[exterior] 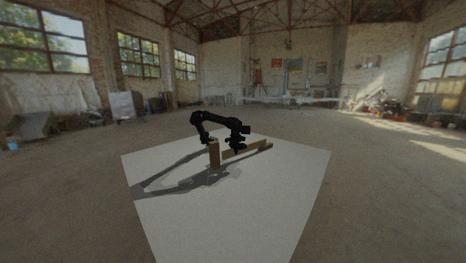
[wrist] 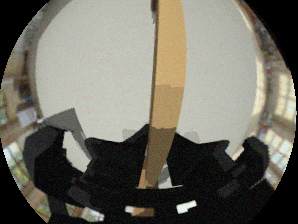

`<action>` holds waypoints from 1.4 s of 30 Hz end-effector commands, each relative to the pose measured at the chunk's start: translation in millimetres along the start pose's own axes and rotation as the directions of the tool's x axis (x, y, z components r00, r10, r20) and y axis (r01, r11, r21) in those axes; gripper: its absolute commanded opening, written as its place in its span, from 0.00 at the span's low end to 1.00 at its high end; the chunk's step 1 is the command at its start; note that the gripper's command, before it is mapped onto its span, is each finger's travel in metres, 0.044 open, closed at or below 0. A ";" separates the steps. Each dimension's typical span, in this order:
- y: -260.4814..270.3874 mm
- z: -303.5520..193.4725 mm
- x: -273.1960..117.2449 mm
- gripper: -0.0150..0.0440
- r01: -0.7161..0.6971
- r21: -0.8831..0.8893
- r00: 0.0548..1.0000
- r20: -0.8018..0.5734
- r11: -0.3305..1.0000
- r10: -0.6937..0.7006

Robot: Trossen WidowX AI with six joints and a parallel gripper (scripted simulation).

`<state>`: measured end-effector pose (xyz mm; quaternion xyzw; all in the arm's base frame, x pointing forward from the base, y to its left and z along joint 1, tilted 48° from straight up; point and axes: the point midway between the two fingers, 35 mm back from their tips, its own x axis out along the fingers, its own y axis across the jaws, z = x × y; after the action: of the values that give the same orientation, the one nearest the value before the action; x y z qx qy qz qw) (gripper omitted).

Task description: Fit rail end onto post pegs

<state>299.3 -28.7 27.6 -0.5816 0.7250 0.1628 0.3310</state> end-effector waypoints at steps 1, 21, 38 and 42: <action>-0.6 -2.4 -2.9 0.25 0.006 -0.002 1.000 0.005 1.000 -0.006; -0.4 -8.6 -1.7 0.25 0.006 -0.002 1.000 0.004 1.000 -0.006; -0.5 -13.7 -2.0 0.25 0.006 -0.002 1.000 0.004 1.000 -0.006; -0.5 -14.9 -2.4 0.25 0.006 -0.002 1.000 0.004 1.000 -0.006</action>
<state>295.6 -36.8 36.7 -0.5816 0.7250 0.1630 0.3309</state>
